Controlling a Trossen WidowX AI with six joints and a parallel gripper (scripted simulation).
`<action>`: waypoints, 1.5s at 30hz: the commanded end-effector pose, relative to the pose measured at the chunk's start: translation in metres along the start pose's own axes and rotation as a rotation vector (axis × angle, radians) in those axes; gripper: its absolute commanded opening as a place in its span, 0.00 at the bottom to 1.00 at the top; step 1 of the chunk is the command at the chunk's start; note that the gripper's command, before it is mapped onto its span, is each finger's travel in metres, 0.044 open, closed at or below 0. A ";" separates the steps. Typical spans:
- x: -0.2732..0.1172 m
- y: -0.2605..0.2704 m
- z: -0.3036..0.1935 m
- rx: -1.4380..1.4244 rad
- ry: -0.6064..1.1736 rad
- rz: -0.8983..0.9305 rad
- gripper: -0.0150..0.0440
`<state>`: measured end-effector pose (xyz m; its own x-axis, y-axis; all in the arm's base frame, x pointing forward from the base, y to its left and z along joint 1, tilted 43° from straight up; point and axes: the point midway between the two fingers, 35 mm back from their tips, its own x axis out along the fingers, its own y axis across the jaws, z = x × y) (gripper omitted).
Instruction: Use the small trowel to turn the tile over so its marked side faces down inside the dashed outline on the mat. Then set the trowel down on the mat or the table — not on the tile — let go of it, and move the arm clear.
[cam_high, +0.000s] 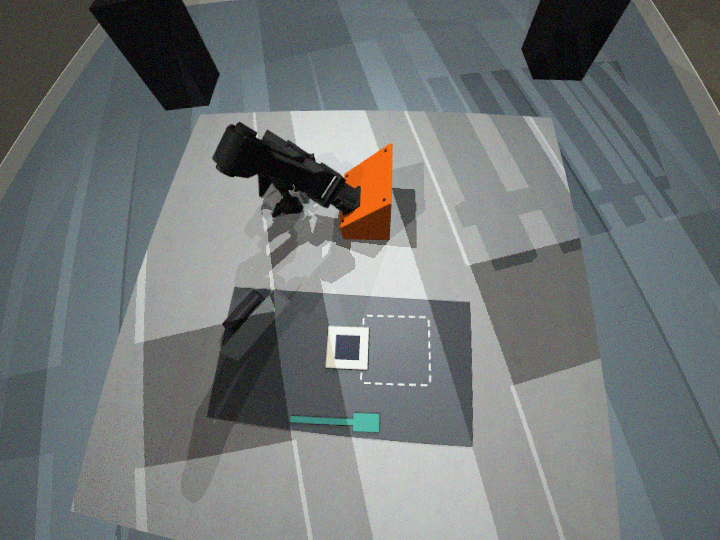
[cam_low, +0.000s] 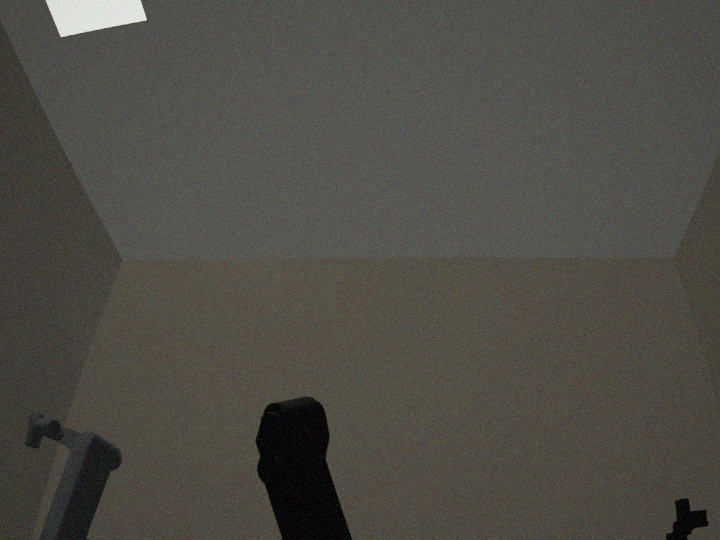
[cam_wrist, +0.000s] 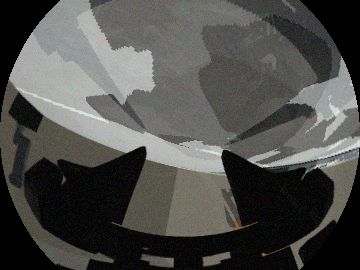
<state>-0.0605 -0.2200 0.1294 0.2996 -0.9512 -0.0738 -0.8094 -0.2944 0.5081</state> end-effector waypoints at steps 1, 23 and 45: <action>0.000 0.000 0.000 -0.001 0.000 0.000 0.89; 0.033 0.015 -0.022 -0.267 0.032 -0.069 0.42; 0.076 0.011 -0.068 -0.546 0.089 -0.128 0.42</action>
<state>-0.0228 -0.2826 0.1812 0.4175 -0.9032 -0.0992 -0.4346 -0.2944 0.8511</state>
